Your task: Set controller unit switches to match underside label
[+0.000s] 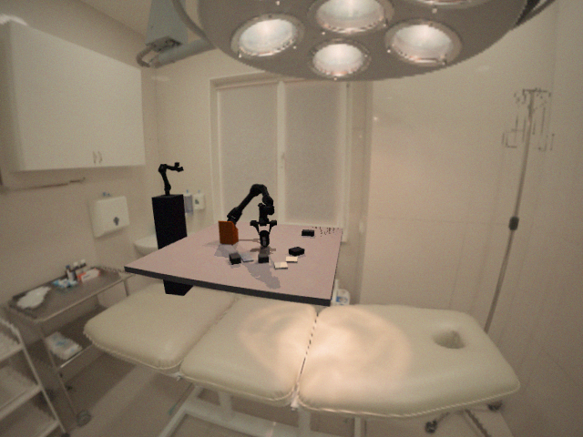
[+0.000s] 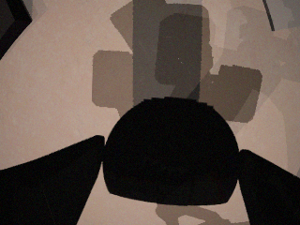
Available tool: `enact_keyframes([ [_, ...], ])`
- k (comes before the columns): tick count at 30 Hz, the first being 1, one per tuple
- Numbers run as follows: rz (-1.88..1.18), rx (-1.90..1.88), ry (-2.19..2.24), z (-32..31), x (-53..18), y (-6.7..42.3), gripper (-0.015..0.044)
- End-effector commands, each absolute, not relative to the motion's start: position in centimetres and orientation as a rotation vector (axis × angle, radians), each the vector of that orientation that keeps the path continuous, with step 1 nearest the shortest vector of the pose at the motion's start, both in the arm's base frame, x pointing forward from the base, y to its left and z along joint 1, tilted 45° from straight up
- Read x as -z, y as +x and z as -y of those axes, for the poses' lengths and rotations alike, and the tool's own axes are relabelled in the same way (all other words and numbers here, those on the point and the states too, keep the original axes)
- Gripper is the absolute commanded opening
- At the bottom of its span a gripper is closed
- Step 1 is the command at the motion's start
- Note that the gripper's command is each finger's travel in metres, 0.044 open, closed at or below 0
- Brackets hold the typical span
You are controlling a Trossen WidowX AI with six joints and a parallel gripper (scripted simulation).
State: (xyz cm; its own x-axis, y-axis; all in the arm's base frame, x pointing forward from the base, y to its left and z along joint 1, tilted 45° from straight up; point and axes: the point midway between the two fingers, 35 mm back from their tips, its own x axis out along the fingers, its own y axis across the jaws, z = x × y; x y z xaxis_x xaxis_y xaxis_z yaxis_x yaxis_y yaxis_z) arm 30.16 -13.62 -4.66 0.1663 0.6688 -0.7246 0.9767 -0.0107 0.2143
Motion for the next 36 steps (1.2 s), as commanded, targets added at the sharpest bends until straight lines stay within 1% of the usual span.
enact_keyframes([
  [1, -1.59, 0.556, 1.746, 13.3, 5.3, 30.2, 0.0338],
  [36, -1.589, 0.556, 1.746, 13.9, 7.8, 30.8, 0.0338],
])
